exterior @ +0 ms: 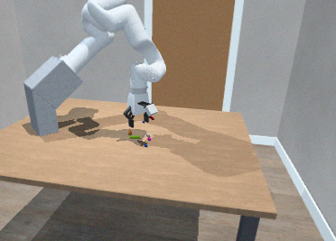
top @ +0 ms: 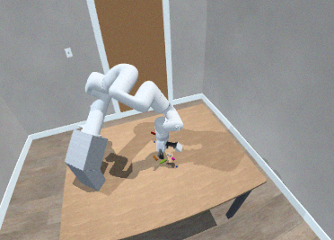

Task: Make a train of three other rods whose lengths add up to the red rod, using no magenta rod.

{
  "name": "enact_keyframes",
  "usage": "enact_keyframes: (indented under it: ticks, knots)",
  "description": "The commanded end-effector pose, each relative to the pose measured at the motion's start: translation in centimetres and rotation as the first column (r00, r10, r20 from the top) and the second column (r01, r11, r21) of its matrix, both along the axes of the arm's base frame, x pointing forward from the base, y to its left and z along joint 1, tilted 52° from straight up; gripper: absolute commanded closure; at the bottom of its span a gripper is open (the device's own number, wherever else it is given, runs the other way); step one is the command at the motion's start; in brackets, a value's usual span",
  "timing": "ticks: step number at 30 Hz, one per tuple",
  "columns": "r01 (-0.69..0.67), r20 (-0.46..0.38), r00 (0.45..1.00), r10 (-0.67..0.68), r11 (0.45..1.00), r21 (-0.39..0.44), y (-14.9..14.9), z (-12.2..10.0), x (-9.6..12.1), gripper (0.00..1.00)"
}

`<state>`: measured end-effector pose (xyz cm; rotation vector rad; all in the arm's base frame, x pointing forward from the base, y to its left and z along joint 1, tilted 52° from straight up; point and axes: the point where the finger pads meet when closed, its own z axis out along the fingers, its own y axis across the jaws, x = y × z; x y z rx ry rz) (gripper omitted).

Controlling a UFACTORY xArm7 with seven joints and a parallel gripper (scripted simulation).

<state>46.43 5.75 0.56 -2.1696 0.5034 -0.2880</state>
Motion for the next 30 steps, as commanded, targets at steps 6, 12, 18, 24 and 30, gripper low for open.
enact_keyframes:
  ticks: [6,12,18,24,30]
  knots:
    - [0.12,-0.109,0.987,-0.116,0.992,0.029,0.21,-0.03,-0.83,0.0]
    - [0.12,-0.109,0.987,-0.116,0.992,0.029,0.21,-0.03,-0.83,0.0]
    - [0.12,-0.109,0.987,-0.116,0.992,0.029,0.21,-0.03,-0.83,0.0]
    - [0.12,-0.109,0.987,-0.116,0.992,0.029,0.21,-0.03,-0.83,0.0]
    - [0.12,-0.109,0.987,-0.116,0.992,0.029,0.21,-0.03,-0.83,0.0]
